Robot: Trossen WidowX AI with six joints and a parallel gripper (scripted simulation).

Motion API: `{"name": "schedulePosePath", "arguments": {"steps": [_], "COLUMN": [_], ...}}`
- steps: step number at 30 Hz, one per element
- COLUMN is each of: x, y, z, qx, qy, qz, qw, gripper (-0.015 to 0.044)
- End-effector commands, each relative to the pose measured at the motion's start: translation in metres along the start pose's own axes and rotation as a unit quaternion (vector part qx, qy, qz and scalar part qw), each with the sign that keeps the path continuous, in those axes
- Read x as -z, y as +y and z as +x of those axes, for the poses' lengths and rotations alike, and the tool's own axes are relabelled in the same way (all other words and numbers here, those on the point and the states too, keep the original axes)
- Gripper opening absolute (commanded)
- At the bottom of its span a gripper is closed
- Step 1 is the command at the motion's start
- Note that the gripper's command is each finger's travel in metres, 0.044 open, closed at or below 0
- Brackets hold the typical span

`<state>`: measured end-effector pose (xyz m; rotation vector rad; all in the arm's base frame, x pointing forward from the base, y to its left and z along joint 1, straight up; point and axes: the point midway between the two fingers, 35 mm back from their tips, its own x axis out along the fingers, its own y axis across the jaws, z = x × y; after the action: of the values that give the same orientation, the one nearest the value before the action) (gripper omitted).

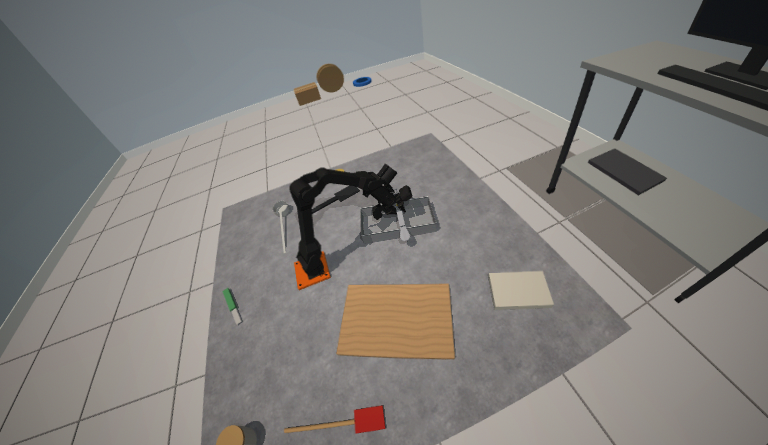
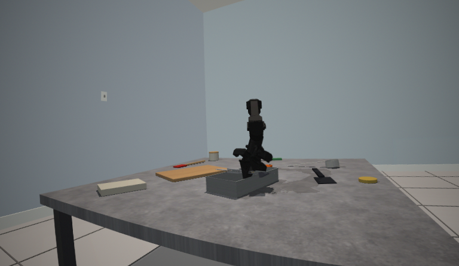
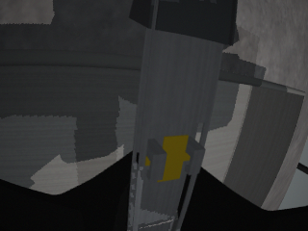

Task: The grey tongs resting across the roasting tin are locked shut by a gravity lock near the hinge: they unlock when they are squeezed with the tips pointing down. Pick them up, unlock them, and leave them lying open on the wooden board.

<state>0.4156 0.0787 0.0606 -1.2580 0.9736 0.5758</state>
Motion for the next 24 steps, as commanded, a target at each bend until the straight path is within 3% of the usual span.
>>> {"name": "schedulePosePath", "arguments": {"steps": [1,7,24], "x": [-0.002,-0.001,-0.003], "y": [-0.014,-0.039,-0.040], "z": [-0.017,-0.065,-0.063], "qx": [0.004,0.001,-0.030], "qy": [-0.003,-0.004,-0.003], "qz": [0.001,-0.002,0.011], "qw": [1.000,1.000,0.999], "gripper": [-0.0150,-0.0150,-0.0150]}}
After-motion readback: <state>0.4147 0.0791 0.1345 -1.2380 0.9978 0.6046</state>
